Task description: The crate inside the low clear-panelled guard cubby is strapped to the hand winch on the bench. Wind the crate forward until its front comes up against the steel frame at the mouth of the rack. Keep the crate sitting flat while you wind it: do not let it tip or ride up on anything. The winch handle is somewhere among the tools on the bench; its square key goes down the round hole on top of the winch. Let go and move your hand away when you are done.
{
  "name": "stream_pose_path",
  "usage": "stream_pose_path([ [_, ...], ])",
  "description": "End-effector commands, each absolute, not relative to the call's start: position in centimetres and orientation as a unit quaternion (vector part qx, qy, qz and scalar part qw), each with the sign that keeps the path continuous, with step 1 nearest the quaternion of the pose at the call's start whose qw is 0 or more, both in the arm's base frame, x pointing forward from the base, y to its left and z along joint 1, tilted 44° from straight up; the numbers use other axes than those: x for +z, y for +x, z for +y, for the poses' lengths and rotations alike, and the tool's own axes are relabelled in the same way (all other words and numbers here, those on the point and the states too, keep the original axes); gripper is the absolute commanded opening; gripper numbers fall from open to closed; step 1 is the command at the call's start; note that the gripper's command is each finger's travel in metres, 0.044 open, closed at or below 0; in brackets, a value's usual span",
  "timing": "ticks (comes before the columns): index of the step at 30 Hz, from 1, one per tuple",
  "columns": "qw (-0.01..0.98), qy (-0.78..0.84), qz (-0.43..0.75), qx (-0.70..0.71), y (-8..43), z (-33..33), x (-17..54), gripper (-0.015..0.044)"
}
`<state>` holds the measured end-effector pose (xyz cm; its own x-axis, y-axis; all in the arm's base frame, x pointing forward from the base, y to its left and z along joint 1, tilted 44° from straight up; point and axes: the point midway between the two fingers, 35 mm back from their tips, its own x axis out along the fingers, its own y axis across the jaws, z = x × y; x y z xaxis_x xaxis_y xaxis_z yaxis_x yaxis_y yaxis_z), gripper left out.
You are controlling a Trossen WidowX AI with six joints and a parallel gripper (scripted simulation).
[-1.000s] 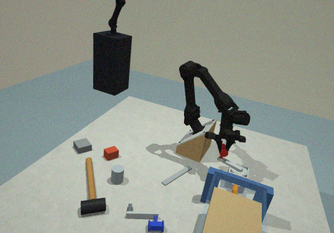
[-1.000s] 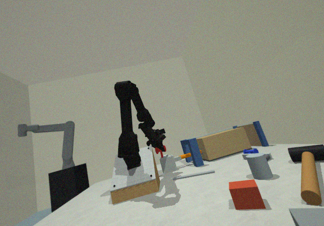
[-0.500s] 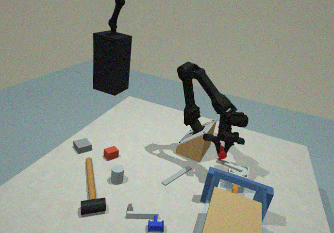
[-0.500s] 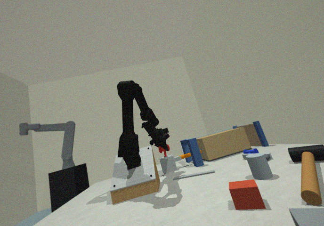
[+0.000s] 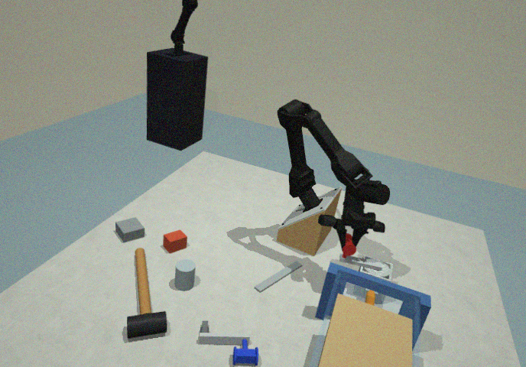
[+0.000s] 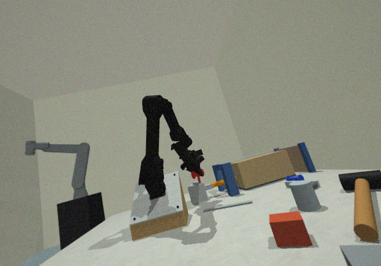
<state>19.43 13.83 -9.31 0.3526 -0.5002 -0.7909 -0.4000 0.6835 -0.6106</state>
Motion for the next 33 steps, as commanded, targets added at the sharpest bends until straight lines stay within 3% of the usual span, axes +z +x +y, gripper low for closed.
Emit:
stream_pose_path([
  [1, 0.723, -0.395, 0.566, -0.037, 20.4, 14.0, -9.7, 0.0],
  [33, 0.724, -0.394, 0.565, -0.037, 24.6, 15.9, -11.6, 0.0],
])
